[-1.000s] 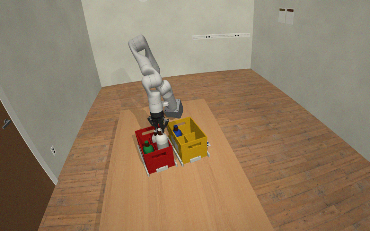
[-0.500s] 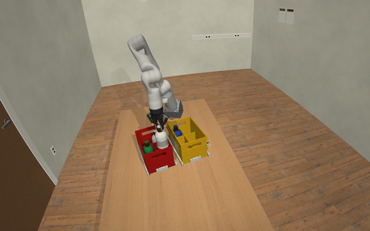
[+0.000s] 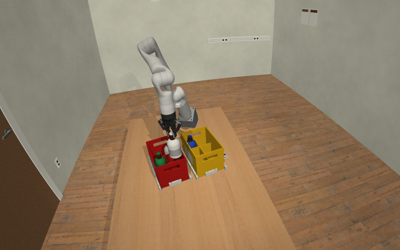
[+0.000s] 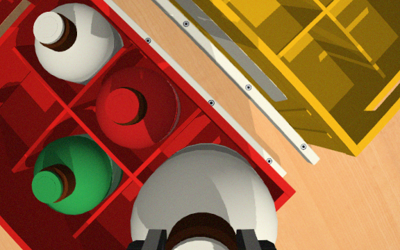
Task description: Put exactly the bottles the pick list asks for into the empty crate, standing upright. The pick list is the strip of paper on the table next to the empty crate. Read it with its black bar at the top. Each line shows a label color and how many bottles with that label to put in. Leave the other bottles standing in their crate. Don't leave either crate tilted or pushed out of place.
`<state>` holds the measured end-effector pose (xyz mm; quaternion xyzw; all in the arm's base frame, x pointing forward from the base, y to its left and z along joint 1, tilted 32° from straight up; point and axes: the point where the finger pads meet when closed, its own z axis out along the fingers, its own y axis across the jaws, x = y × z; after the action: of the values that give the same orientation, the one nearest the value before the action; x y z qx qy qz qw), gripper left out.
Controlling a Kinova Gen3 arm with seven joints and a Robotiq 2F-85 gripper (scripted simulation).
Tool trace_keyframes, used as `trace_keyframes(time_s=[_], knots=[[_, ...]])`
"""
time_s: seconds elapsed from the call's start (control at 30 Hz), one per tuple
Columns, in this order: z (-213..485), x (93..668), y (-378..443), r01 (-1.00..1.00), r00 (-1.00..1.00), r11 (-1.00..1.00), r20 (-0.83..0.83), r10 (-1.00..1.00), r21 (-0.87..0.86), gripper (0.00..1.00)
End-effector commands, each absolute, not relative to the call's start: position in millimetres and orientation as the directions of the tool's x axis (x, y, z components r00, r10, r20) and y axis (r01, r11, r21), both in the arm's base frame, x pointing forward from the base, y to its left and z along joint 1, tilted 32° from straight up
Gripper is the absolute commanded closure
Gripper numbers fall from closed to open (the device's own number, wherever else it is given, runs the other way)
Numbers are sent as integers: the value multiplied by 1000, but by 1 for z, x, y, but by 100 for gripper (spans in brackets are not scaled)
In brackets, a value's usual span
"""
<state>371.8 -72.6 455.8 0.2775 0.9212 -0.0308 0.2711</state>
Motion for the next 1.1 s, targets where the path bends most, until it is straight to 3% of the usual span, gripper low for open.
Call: trace_keyframes(time_s=[0.0, 1.07], knots=[[460, 370, -72, 528, -698, 844, -518, 495, 95, 90], [442, 349, -40, 528, -698, 844, -518, 495, 95, 90]])
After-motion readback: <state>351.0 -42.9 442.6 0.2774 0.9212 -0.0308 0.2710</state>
